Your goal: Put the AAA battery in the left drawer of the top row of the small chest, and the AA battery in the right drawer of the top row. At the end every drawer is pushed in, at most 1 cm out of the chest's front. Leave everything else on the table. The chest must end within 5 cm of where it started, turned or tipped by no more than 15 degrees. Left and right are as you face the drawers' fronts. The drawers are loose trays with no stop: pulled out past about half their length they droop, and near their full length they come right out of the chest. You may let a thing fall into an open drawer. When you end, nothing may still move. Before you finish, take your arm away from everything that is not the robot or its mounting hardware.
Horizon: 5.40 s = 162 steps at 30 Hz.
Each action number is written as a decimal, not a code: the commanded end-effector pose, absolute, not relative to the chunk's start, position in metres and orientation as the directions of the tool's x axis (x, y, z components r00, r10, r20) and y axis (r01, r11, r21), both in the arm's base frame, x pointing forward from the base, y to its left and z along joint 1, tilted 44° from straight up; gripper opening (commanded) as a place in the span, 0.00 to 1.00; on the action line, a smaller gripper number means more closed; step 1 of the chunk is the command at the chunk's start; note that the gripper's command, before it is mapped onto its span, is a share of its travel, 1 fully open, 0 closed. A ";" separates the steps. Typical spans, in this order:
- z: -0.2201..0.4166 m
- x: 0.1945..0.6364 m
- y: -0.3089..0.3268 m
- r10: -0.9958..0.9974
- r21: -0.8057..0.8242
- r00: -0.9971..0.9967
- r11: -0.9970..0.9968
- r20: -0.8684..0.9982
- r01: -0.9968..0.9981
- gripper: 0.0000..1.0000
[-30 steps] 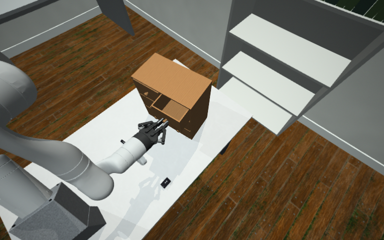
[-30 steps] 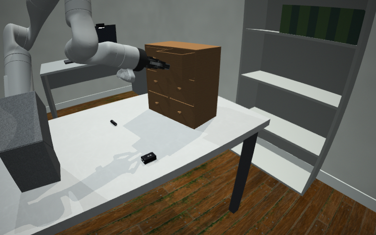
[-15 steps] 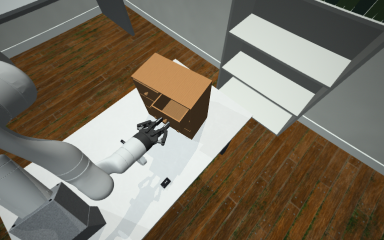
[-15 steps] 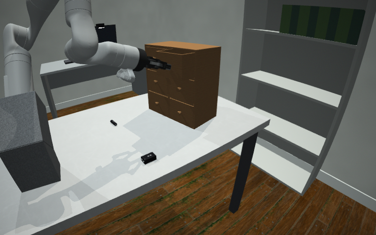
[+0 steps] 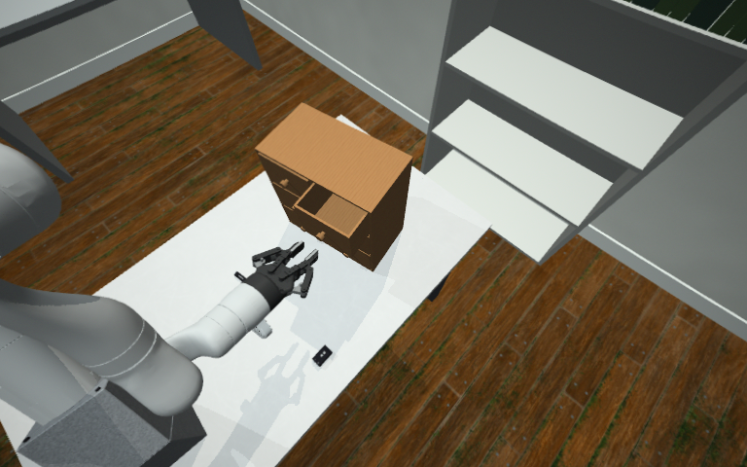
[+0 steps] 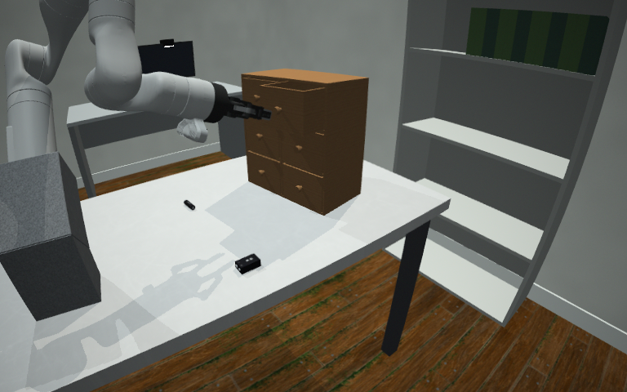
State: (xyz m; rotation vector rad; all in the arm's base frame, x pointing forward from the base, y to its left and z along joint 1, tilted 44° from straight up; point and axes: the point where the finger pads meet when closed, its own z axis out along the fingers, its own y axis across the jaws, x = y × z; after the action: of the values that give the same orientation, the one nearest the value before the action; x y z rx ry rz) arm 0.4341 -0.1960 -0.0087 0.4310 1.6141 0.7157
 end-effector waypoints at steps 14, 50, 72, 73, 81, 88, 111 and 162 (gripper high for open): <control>-0.011 0.401 -0.204 0.652 0.671 -0.168 0.734 -0.739 -0.106 0.33; -0.007 0.367 -0.213 0.645 0.671 -0.201 0.734 -0.737 -0.106 0.33; -0.002 0.358 -0.219 0.616 0.671 -0.313 0.734 -0.723 -0.106 0.33; -0.002 0.358 -0.219 0.614 0.671 -0.321 0.734 -0.721 -0.106 0.33; 0.002 0.352 -0.223 0.590 0.671 -0.391 0.734 -0.706 -0.106 0.33; 0.004 0.347 -0.226 0.571 0.671 -0.440 0.734 -0.693 -0.106 0.33; 0.016 0.326 -0.240 0.454 0.671 -0.659 0.734 -0.600 -0.106 0.33; 0.044 0.279 -0.272 0.082 0.671 -0.967 0.734 -0.243 -0.106 0.33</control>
State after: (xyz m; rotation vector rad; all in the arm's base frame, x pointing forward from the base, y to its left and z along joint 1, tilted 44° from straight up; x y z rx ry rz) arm 0.2766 -0.2711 0.0429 -0.0022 2.6702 1.0652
